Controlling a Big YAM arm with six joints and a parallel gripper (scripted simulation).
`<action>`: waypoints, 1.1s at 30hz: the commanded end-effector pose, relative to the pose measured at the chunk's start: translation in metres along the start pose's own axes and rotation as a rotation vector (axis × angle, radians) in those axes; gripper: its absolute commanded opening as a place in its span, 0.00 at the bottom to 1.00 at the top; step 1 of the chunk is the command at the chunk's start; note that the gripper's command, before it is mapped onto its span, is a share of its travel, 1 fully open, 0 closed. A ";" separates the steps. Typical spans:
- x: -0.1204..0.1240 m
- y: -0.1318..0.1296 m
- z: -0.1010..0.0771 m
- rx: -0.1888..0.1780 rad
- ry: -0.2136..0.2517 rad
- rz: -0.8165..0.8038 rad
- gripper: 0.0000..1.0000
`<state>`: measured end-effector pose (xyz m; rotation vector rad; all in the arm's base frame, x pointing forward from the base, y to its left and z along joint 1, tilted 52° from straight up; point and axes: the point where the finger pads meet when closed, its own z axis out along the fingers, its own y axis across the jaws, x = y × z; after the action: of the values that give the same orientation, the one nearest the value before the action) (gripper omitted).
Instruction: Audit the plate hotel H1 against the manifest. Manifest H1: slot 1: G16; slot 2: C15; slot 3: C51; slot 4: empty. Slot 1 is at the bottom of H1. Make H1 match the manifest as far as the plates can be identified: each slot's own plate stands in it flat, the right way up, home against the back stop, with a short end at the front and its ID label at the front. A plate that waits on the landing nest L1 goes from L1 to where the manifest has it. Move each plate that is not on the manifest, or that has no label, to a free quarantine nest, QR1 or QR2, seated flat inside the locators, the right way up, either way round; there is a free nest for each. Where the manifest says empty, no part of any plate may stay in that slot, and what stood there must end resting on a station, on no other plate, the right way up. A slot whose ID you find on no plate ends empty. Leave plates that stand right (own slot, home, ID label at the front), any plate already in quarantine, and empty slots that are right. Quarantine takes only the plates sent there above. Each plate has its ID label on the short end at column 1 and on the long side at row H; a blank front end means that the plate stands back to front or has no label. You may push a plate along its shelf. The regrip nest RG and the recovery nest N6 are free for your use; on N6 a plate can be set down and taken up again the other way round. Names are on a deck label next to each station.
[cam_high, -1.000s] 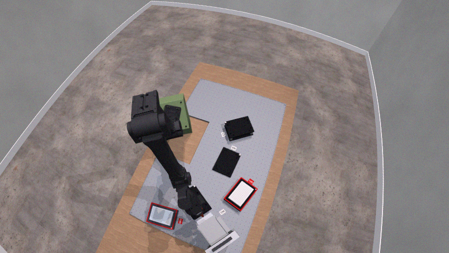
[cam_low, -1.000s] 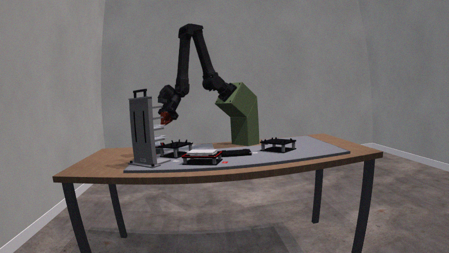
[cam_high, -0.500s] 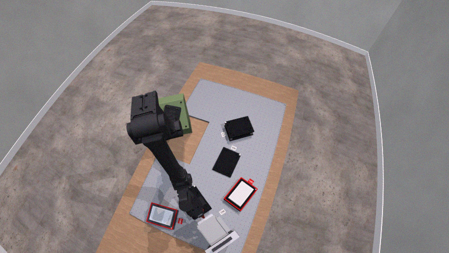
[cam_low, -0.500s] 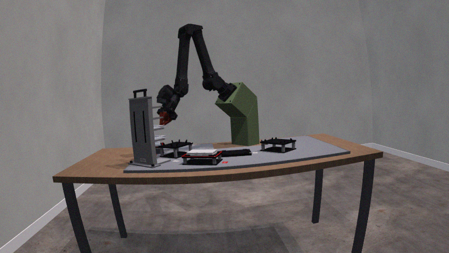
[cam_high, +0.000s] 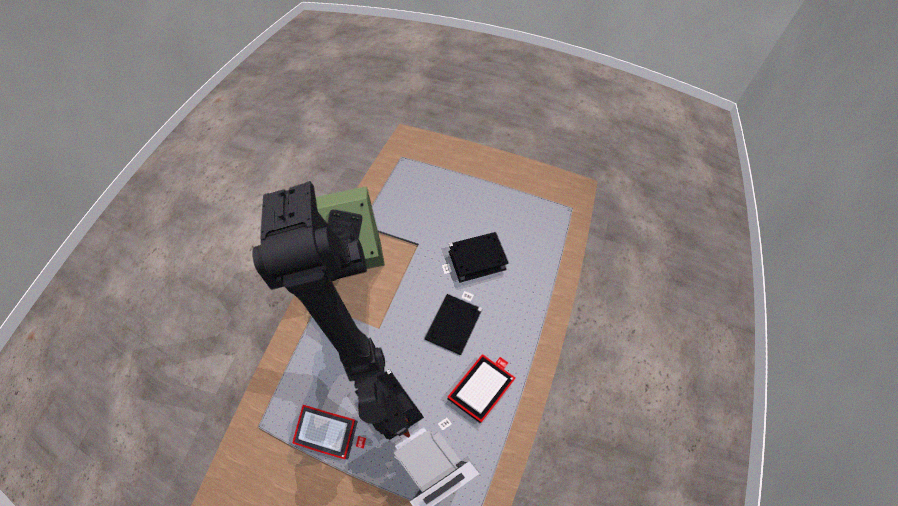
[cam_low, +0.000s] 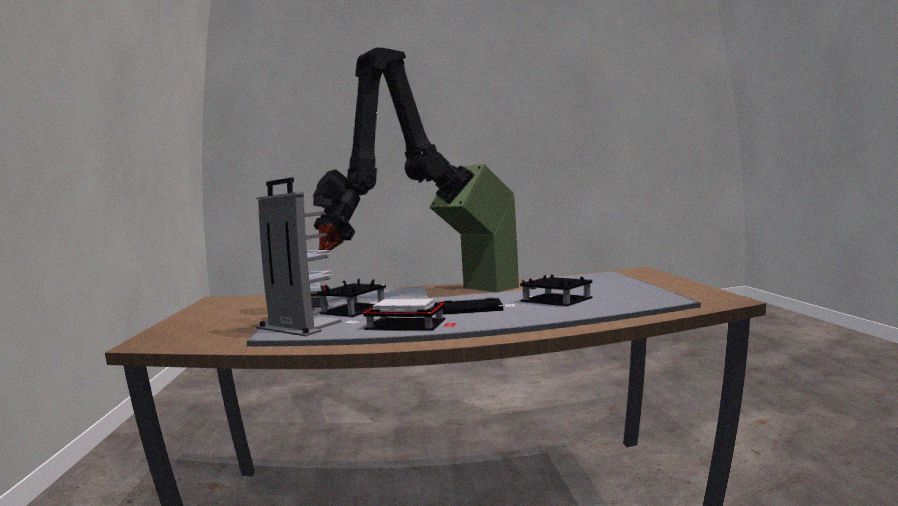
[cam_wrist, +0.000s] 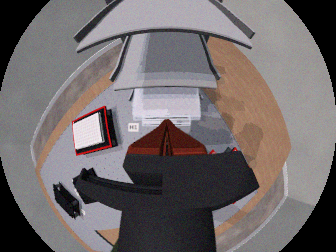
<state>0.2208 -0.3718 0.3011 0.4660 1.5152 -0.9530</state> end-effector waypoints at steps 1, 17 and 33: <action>-0.018 0.002 0.012 -0.013 -0.029 -0.020 0.00; -0.018 0.002 0.012 -0.013 -0.029 -0.020 0.00; -0.014 0.001 0.000 -0.005 -0.046 -0.025 0.00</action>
<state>0.2210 -0.3716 0.3012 0.4640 1.5144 -0.9524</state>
